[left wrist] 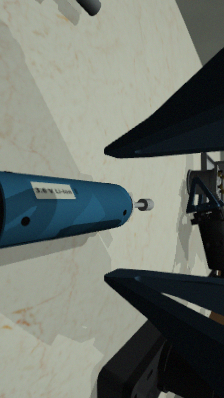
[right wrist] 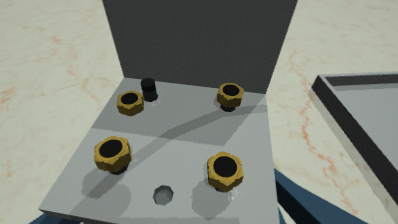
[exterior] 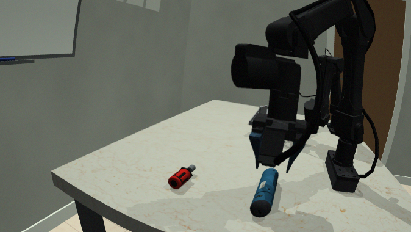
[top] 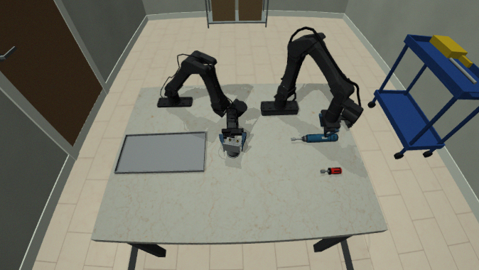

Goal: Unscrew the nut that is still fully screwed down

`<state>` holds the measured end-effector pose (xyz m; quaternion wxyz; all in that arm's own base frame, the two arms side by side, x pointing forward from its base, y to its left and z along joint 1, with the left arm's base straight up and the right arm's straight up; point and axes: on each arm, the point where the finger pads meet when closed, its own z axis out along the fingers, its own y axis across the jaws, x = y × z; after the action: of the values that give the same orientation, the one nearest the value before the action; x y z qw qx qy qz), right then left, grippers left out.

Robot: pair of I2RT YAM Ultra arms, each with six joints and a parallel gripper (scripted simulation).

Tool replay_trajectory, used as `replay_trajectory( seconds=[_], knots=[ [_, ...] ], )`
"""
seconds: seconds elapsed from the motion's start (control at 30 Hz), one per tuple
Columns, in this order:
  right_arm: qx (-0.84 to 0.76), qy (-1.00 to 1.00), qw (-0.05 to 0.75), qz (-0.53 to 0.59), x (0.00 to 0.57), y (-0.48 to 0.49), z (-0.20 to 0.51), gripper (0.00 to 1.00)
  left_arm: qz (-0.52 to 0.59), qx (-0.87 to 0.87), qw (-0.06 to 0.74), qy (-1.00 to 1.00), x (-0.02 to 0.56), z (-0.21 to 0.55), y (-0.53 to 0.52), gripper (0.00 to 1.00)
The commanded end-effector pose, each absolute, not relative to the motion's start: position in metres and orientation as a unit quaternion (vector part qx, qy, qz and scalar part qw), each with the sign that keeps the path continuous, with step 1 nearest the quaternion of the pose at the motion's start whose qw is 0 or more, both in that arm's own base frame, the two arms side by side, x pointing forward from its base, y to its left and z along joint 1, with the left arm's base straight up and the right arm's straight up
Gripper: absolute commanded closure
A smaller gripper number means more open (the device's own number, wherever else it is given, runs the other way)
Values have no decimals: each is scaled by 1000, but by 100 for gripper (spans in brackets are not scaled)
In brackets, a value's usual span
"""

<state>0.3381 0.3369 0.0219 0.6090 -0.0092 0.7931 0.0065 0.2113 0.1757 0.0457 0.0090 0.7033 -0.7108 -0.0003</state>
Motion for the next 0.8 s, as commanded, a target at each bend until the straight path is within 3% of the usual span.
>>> replay_trajectory(
  seconds=[0.0,0.77],
  knots=[
    [8,785,619,19,345,343,36,14,0,701,-23,-713,219,63,184,35],
    [2,787,616,19,319,343,42,14,0,701,-23,-713,219,63,184,35]
  ],
)
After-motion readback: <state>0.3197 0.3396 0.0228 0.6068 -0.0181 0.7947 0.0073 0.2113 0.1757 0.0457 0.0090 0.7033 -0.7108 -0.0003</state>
